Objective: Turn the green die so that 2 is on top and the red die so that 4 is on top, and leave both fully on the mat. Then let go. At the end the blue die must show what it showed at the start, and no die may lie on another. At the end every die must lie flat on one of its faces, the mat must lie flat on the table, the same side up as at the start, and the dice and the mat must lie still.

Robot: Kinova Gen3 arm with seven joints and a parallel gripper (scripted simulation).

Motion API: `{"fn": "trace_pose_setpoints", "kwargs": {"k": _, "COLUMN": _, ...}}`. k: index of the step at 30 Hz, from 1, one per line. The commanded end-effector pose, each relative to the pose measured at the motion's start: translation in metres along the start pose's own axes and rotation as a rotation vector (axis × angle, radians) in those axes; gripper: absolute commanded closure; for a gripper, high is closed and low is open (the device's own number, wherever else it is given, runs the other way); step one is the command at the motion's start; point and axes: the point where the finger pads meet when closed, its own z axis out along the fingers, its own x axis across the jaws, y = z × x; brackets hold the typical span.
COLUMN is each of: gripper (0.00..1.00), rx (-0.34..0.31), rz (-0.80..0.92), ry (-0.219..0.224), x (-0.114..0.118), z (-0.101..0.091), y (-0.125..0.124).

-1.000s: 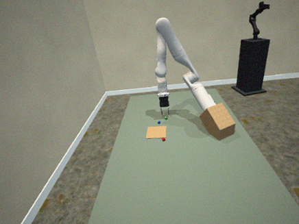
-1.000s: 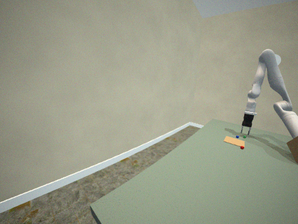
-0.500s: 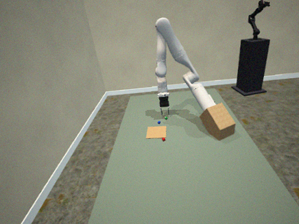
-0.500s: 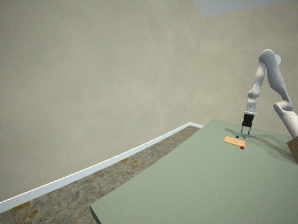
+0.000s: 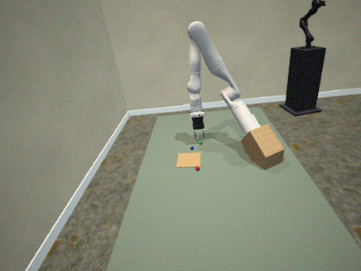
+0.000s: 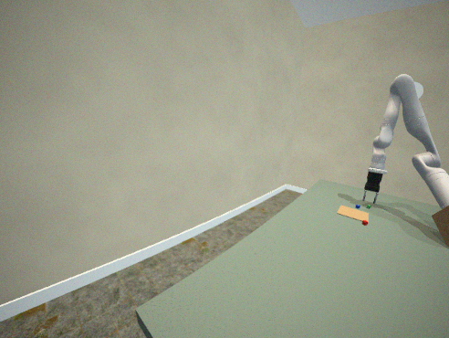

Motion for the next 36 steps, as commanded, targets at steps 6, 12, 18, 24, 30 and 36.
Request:
{"fn": "trace_pose_setpoints", "kwargs": {"k": 6, "gripper": 0.0, "rx": -0.001, "rz": -0.001, "ry": 0.006, "x": 0.001, "z": 0.0, "y": -0.001}}
{"fn": "trace_pose_setpoints", "kwargs": {"k": 12, "gripper": 0.0, "rx": -0.003, "rz": -0.004, "ry": 0.017, "x": 0.018, "z": 0.0, "y": -0.017}}
{"fn": "trace_pose_setpoints", "kwargs": {"k": 18, "gripper": 0.0, "rx": -0.003, "rz": -0.004, "ry": 0.017, "x": 0.037, "z": -0.001, "y": -0.035}}
{"fn": "trace_pose_setpoints", "kwargs": {"k": 24, "gripper": 0.0, "rx": -0.003, "rz": -0.004, "ry": 0.017, "x": 0.055, "z": -0.001, "y": -0.053}}
{"fn": "trace_pose_setpoints", "kwargs": {"k": 30, "gripper": 0.0, "rx": -0.003, "rz": -0.004, "ry": 0.017, "x": 0.057, "z": -0.001, "y": -0.055}}
{"fn": "trace_pose_setpoints", "kwargs": {"k": 36, "gripper": 0.0, "rx": -0.003, "rz": -0.004, "ry": 0.017, "x": 0.057, "z": -0.001, "y": -0.055}}
